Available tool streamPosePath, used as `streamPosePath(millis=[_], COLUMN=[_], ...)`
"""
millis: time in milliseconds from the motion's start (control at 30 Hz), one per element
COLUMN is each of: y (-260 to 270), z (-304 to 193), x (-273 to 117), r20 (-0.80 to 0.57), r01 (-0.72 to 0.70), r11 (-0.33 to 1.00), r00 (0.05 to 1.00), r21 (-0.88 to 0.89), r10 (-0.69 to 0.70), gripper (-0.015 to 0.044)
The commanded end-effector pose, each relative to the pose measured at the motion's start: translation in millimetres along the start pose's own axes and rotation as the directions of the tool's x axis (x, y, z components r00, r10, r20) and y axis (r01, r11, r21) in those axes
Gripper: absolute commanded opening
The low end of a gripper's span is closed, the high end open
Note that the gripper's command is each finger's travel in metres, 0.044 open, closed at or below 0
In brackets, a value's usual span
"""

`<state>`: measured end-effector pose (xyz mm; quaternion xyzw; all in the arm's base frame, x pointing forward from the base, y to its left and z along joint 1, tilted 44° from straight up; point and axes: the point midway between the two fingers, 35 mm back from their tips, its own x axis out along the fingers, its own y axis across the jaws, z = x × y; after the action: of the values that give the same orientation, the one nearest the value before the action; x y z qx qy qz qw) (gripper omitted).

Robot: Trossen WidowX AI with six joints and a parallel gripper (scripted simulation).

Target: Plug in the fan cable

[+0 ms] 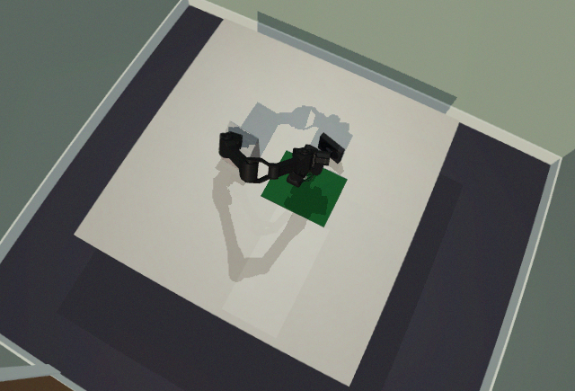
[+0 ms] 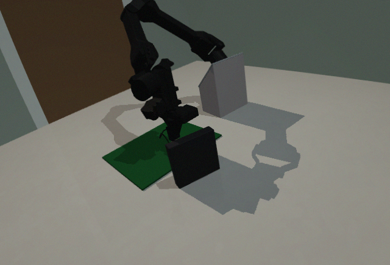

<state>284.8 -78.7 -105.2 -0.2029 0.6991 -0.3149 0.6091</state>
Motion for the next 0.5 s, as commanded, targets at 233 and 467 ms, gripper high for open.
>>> streamPosePath(millis=[233,467], y=[-0.8,-0.6], z=[1.3,1.2], x=[0.3,1.9], r20=[0.004,0.004], r01=[0.003,0.003], r11=[1.0,1.0], r00=[1.0,1.0], r21=[-0.004,-0.004], r10=[-0.003,-0.003], gripper=[0.0,0.0])
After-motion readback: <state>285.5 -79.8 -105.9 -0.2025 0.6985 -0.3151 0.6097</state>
